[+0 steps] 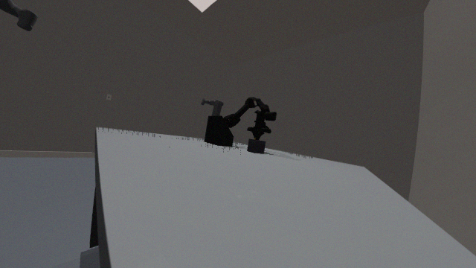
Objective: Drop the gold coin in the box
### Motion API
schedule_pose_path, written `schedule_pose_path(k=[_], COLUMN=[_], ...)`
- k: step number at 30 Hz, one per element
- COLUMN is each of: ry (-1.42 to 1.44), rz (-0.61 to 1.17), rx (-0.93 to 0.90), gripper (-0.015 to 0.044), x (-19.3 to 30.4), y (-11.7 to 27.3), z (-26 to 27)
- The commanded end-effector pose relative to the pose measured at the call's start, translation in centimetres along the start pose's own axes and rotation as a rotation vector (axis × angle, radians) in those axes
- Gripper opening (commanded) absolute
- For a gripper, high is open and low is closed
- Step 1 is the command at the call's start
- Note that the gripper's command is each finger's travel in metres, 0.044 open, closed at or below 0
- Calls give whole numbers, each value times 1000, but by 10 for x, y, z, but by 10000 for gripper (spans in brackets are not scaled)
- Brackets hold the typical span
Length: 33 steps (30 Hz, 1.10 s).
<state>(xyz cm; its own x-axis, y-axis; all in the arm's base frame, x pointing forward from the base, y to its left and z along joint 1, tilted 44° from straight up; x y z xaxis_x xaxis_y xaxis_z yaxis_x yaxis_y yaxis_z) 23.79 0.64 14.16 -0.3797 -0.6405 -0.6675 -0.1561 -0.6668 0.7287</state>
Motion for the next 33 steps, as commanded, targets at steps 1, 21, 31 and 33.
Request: schedule_pose_path(k=[1, 21, 31, 33], ry=[15, 41, 68, 68], rz=[-10, -17, -16, -15], rx=[10, 9, 10, 10], gripper=[0, 0, 0, 0], x=[-2, -5, -4, -2], y=[14, 48, 49, 49], z=[1, 3, -7, -11])
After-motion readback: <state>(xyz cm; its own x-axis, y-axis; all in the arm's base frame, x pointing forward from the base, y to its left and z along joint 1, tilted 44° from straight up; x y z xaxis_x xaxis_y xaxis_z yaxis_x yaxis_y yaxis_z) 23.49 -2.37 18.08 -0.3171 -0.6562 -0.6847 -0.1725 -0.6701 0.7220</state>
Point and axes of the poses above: the point midway between the two fingers, 35 mm back from their tips, its own y axis back along the fingers, its own z axis across the jaws, x = y × z, the point moved 9 cm from there along y, back along the fingers, and after that the axes turned 3 degrees about -y, right-handed, at the moved point
